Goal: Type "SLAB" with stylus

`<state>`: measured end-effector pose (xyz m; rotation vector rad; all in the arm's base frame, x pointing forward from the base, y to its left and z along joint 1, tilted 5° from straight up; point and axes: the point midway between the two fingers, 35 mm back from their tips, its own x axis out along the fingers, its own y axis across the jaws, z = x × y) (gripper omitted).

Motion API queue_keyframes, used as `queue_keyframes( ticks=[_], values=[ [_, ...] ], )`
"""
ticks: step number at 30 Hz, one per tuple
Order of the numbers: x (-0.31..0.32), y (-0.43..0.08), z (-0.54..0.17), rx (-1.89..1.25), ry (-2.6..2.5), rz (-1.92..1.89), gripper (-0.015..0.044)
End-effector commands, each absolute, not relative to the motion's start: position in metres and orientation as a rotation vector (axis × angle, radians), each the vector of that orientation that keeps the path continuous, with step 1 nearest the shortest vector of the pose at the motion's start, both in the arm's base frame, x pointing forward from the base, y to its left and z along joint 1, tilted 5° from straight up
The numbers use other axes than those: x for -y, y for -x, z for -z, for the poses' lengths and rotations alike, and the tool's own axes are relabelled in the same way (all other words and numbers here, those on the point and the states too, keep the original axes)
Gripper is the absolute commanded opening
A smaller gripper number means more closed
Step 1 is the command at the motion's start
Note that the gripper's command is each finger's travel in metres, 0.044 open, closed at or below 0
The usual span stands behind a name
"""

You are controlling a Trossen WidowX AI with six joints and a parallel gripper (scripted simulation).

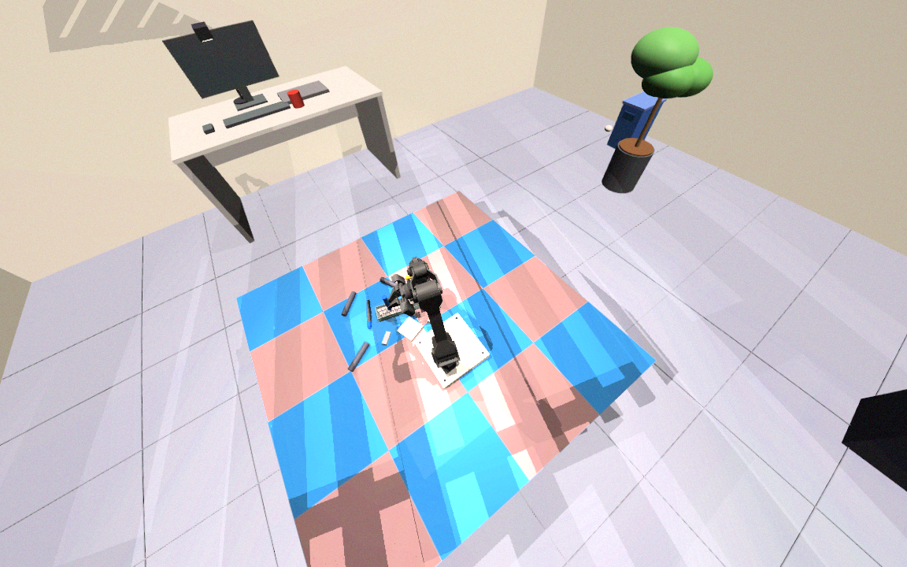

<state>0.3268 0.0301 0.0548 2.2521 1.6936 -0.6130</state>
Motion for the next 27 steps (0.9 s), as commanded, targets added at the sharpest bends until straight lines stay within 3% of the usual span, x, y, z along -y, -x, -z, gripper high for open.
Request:
queue_keyframes(
  ticks=[1, 27],
  values=[
    [-0.0306, -0.3258, -0.0518, -1.697, -2.253, 0.612, 0.0081],
    [-0.0310, -0.3253, -0.0422, -1.697, -2.253, 0.612, 0.0081]
  ],
)
